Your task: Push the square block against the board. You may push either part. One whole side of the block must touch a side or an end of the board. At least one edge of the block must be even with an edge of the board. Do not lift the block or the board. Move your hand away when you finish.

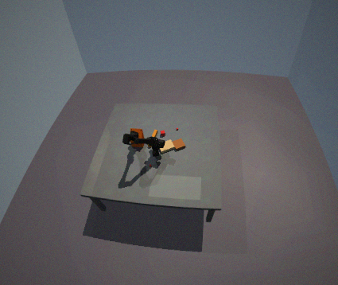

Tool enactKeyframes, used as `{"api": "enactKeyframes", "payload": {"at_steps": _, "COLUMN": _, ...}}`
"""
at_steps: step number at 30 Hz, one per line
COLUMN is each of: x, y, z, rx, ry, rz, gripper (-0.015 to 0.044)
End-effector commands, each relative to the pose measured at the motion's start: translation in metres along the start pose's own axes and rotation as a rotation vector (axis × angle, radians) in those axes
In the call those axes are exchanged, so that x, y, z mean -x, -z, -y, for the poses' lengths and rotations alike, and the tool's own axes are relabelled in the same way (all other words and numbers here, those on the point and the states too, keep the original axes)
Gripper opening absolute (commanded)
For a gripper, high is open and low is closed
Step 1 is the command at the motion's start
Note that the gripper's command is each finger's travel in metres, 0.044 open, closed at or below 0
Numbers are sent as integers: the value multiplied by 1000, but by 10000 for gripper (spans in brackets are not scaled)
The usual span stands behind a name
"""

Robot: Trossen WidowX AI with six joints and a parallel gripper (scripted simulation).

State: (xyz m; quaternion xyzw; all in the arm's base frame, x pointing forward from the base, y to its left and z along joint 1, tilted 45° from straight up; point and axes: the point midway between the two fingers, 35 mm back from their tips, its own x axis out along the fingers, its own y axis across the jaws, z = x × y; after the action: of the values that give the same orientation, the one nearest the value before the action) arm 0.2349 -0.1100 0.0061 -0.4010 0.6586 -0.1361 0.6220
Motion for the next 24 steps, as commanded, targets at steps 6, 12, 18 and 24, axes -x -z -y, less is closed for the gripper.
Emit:
{"api": "enactKeyframes", "payload": {"at_steps": 6, "x": 34, "y": 1, "z": -1, "rx": 0, "ry": -5, "rz": 3, "gripper": 0}}
{"api": "enactKeyframes", "payload": {"at_steps": 12, "x": 55, "y": 3, "z": 0, "rx": 1, "ry": -3, "rz": 4, "gripper": 0}}
{"api": "enactKeyframes", "payload": {"at_steps": 18, "x": 52, "y": -11, "z": -10, "rx": -111, "ry": -12, "rz": 12, "gripper": 0}}
{"api": "enactKeyframes", "payload": {"at_steps": 24, "x": 54, "y": -29, "z": -26, "rx": -315, "ry": -21, "rz": 13, "gripper": 0}}
